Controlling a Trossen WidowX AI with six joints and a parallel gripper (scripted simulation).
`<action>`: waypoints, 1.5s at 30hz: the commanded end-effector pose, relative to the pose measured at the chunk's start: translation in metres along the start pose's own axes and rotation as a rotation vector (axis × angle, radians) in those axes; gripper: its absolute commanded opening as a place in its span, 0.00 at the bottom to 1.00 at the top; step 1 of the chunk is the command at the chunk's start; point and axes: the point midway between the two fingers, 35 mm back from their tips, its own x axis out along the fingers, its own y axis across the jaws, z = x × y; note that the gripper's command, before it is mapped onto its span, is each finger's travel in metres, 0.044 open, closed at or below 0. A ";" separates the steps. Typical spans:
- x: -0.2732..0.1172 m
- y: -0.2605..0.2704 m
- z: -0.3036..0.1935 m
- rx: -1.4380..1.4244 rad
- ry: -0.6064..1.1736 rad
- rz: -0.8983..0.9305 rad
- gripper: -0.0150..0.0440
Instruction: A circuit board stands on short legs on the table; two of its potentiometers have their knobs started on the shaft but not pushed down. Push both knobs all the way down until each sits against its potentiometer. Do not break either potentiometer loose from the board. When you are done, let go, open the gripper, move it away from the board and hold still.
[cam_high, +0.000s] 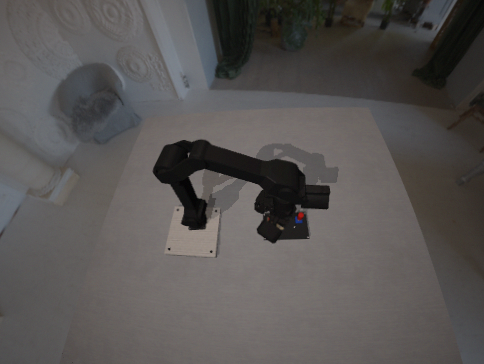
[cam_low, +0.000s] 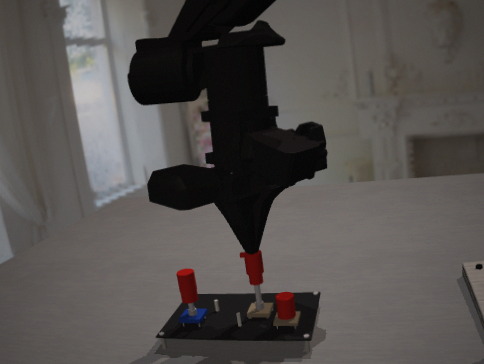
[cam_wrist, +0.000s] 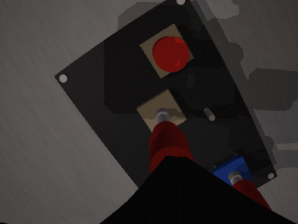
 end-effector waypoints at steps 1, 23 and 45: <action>0.021 0.000 -0.002 0.002 -0.019 0.013 0.25; 0.028 0.000 -0.001 0.002 -0.019 0.013 0.25; 0.035 0.000 -0.001 0.002 -0.019 0.013 0.25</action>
